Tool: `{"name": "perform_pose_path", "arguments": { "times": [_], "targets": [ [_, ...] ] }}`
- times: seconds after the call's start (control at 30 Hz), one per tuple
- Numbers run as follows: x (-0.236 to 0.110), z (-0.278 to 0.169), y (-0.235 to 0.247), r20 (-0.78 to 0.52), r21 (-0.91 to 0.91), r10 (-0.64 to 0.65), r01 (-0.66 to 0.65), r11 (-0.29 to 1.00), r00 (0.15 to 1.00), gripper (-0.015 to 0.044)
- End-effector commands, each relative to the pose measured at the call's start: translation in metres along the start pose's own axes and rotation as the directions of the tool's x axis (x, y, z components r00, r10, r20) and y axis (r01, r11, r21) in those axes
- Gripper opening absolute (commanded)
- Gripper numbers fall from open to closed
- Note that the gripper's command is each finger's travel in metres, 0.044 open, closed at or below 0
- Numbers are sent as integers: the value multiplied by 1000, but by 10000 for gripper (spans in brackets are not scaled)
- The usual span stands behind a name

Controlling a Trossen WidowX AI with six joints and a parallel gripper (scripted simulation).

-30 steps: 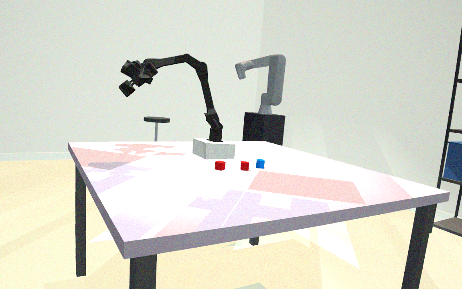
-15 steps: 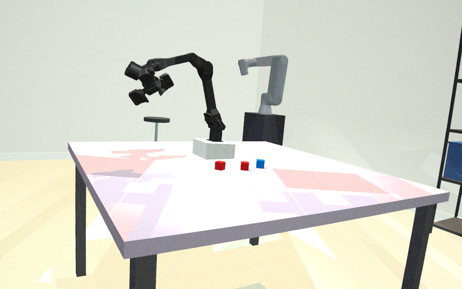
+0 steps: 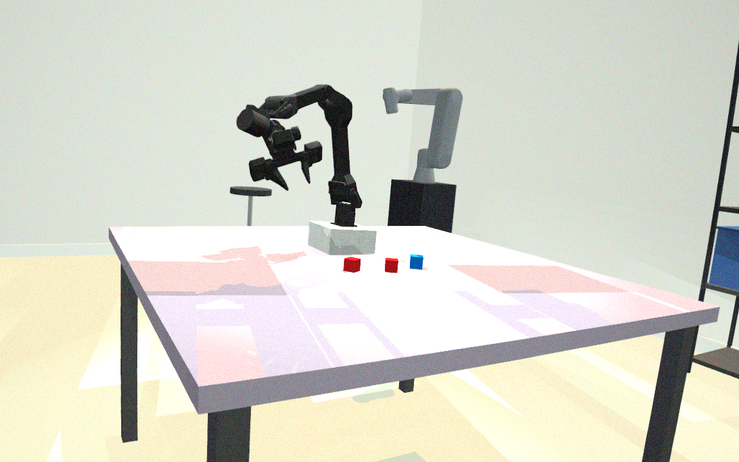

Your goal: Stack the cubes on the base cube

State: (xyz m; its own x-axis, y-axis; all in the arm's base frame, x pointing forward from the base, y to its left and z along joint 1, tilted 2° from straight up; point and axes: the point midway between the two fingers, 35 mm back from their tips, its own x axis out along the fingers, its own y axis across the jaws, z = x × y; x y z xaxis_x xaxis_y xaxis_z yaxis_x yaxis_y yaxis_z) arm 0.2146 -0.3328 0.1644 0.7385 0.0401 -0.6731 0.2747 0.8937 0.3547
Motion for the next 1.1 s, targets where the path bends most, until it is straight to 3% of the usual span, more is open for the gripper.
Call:
{"name": "perform_pose_path", "arguments": {
  "times": [0.0, 0.53, 1.07],
  "targets": [
    [29, -4, 30, -116, -118, 15, -29, 993, 993, 265],
    [105, -44, 139, -479, -527, -45, -246, 814, 876, 265],
    [131, -104, 233, -643, -758, -287, -536, 373, 710, 265]
  ]
}}
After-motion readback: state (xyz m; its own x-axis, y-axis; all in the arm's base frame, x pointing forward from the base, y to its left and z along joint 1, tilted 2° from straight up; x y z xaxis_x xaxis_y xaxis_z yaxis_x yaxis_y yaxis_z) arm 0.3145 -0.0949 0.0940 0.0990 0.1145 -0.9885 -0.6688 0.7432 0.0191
